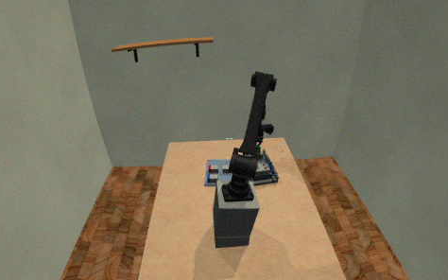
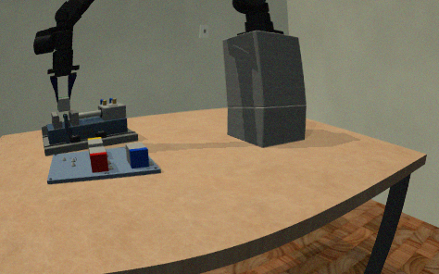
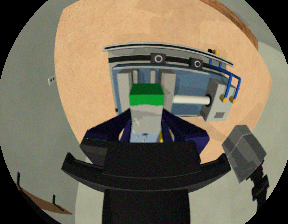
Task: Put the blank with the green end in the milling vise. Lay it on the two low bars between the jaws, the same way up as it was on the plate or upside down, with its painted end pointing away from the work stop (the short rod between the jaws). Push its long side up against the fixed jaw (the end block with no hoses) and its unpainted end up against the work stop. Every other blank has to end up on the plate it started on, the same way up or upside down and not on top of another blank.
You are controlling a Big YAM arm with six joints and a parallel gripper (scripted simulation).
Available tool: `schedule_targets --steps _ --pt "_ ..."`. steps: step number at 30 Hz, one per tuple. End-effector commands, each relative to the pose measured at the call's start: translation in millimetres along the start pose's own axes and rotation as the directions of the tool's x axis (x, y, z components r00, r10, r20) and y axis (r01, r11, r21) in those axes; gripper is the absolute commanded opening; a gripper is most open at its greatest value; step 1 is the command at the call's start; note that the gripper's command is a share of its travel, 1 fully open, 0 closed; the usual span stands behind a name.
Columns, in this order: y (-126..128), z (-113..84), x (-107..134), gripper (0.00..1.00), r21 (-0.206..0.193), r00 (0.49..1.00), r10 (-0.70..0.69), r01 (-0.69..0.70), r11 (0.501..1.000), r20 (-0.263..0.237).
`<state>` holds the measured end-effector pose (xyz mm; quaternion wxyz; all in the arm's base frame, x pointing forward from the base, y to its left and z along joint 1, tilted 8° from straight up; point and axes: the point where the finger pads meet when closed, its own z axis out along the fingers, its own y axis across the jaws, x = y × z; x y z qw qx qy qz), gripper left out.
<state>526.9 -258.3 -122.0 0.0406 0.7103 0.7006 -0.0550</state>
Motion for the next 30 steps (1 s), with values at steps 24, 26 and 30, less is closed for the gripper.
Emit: schedule_targets --steps 24,26,30 --pt "21.8 -1.9 -14.5 0.00 -0.045 1.000 0.004 -0.004 0.999 0.017" --pt "23.6 -10.0 -16.3 0.00 -0.052 1.000 0.005 -0.004 0.999 0.020" --pt "22.0 -1.0 -14.9 0.00 -0.046 1.000 0.005 -0.004 0.999 0.018"
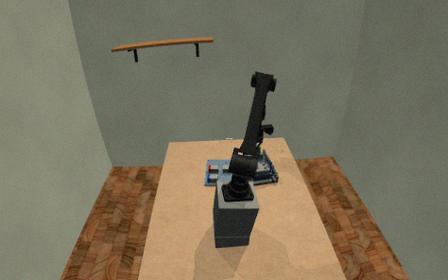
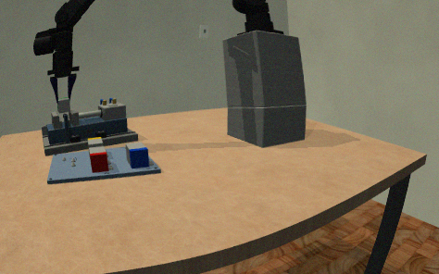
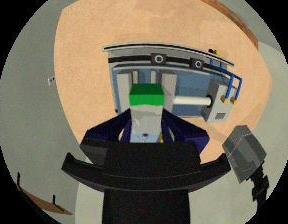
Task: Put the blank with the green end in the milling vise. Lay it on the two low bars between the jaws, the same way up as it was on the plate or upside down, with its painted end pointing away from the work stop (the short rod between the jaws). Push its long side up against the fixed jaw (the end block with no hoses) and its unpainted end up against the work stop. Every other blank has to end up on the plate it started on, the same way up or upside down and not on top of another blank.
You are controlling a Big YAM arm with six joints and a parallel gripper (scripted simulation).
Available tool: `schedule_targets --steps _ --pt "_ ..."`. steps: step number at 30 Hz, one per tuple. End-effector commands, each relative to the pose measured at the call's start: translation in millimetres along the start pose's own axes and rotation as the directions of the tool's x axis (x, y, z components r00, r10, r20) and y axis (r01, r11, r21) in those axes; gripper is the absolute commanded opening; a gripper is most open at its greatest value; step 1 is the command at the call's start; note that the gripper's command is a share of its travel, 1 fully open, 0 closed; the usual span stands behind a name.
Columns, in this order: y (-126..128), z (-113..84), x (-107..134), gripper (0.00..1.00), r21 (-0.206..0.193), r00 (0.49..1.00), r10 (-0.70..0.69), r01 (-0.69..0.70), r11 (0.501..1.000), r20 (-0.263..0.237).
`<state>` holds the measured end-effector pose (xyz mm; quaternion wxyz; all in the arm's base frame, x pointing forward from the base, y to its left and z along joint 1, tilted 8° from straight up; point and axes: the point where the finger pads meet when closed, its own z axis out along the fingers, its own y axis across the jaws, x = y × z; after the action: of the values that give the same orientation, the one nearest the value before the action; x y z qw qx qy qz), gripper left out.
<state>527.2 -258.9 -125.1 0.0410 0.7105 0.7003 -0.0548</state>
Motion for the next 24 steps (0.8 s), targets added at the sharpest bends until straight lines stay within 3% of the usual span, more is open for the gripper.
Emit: schedule_targets --steps 1,24 --pt "21.3 -3.1 -14.5 0.00 -0.044 1.000 0.003 -0.003 0.999 0.016" --pt "23.7 0.1 -16.0 0.00 -0.052 1.000 0.004 -0.003 0.999 0.020"
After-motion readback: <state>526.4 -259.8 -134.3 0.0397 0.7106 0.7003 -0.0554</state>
